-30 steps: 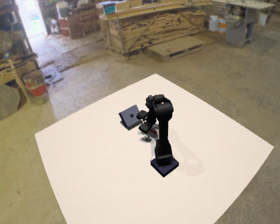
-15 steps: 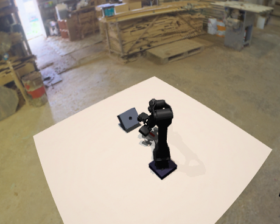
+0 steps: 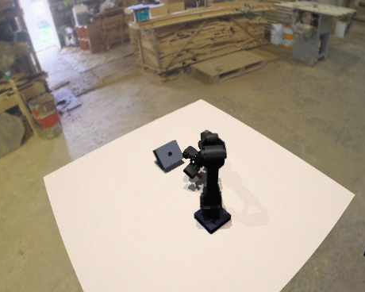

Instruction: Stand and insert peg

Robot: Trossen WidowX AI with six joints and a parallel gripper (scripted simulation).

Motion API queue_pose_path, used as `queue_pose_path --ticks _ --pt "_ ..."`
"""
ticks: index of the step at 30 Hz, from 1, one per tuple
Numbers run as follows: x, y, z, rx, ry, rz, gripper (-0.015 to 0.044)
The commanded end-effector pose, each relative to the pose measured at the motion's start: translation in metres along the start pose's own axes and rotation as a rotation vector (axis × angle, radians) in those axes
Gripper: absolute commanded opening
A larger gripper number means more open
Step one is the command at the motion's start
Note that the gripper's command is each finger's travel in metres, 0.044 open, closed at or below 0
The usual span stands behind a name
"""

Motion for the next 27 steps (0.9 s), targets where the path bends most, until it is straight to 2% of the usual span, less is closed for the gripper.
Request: queue_pose_path --ticks 1,27 --pt "0.000 0.004 0.002 -0.035 -0.007 0.002 0.0049" --pt "-0.004 0.028 0.014 -0.256 -0.043 0.001 0.0049"
Point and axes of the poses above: the point midway between the two fingers, 35 mm back from their tips, its own z axis back along the fingers, its own x axis across the jaws, y = z × x, the point moved 6 cm from there along z, back along the fingers, and after that the axes turned 9 degrees about -z, right-handed, at the moved point
